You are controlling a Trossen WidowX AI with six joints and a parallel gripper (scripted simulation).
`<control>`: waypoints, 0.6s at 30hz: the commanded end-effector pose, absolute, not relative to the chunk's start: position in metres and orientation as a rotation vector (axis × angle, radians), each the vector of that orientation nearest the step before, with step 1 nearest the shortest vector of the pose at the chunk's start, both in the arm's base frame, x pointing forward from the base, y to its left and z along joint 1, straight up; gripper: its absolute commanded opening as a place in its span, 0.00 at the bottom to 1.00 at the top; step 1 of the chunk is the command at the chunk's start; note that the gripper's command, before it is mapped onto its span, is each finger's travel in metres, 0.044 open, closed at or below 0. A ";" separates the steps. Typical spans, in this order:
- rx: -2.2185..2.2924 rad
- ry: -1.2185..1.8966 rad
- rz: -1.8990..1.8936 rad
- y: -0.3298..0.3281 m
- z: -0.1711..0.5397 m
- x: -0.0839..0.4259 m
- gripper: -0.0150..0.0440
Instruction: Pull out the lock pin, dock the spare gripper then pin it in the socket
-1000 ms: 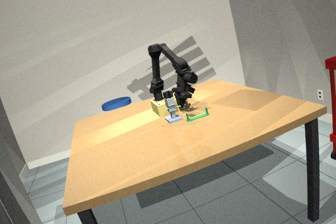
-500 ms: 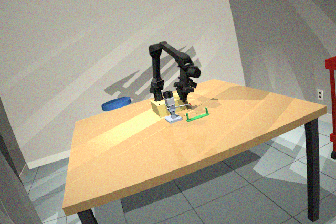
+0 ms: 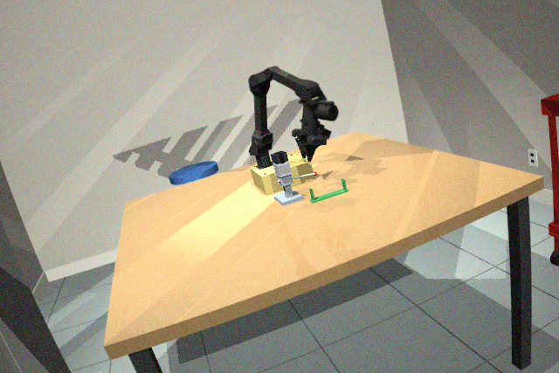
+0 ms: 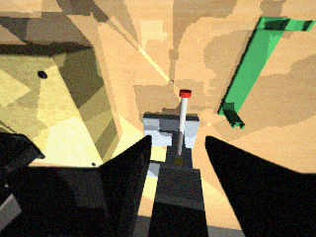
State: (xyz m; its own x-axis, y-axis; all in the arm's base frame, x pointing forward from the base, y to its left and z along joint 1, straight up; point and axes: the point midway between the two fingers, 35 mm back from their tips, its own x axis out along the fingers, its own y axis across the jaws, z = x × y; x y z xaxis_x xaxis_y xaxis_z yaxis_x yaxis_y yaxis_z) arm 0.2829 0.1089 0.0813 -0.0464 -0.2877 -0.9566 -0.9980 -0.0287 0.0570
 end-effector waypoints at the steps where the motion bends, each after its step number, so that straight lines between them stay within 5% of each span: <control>1: -1.424 1.449 1.128 0.107 0.080 0.282 0.77; 6: -1.424 1.449 1.128 0.107 0.080 0.282 0.99; 18: -1.424 1.449 1.128 0.107 0.080 0.282 1.00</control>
State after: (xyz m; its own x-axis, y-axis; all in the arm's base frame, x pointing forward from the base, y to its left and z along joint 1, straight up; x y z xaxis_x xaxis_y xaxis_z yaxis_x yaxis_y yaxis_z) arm 0.2818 0.1075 0.0801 -0.0515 -0.2900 -0.9556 -0.9977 -0.0269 0.0620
